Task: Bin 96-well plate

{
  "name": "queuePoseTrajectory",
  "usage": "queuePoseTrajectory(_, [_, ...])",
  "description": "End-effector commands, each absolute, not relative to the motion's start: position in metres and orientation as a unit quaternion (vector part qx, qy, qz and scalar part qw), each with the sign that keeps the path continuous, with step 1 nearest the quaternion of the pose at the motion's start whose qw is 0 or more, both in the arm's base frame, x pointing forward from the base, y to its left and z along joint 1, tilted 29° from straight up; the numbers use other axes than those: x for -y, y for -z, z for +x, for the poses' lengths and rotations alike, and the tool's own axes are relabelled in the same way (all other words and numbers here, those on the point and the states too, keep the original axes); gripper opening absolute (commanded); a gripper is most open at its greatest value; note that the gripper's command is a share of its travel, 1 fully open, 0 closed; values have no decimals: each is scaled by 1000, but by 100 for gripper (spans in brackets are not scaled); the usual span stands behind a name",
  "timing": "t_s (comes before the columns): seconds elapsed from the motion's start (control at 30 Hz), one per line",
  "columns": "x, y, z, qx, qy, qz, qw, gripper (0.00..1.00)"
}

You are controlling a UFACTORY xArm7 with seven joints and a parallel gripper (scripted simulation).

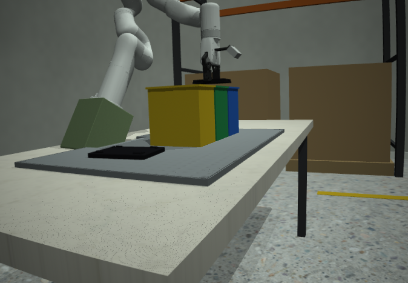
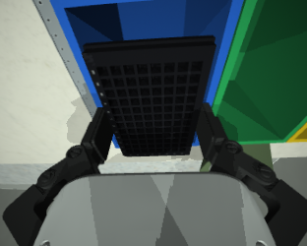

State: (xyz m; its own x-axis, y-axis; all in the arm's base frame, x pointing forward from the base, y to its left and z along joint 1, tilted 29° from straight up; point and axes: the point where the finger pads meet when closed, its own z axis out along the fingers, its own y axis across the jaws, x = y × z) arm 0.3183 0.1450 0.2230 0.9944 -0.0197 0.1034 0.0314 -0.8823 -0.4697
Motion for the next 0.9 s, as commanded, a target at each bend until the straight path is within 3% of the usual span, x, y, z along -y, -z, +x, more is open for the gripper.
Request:
queuePoseTrajectory(0.0, [-145,-224,319,3,54,-969,243,0])
queuePoseTrajectory(0.87, [-147,-220,320,3,54,-969,243,0])
